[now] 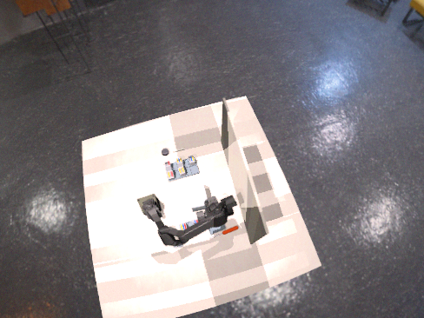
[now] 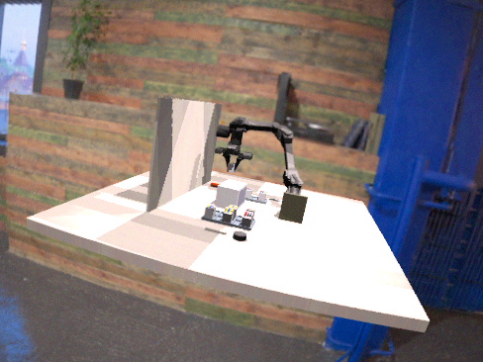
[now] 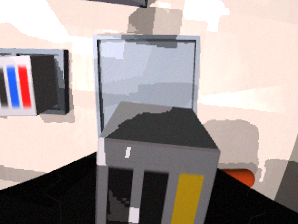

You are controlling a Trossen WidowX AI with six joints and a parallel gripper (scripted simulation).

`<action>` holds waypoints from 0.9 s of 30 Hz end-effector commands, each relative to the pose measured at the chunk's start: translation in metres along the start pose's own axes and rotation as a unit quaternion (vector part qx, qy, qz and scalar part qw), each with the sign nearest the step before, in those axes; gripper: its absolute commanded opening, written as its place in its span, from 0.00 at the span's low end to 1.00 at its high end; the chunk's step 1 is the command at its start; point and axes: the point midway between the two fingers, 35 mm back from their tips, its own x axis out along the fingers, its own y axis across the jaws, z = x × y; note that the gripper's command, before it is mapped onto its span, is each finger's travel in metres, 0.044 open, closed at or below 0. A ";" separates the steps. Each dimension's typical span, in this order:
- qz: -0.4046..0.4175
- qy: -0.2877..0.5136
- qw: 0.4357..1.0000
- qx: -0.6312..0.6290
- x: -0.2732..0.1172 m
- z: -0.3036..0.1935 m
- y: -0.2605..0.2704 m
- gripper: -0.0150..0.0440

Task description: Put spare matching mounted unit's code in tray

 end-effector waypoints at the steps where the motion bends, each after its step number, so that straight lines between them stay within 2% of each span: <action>1: 0.001 0.001 1.000 -0.003 0.003 0.000 0.000 0.25; 27: 0.001 0.000 1.000 -0.003 0.024 0.001 -0.002 0.25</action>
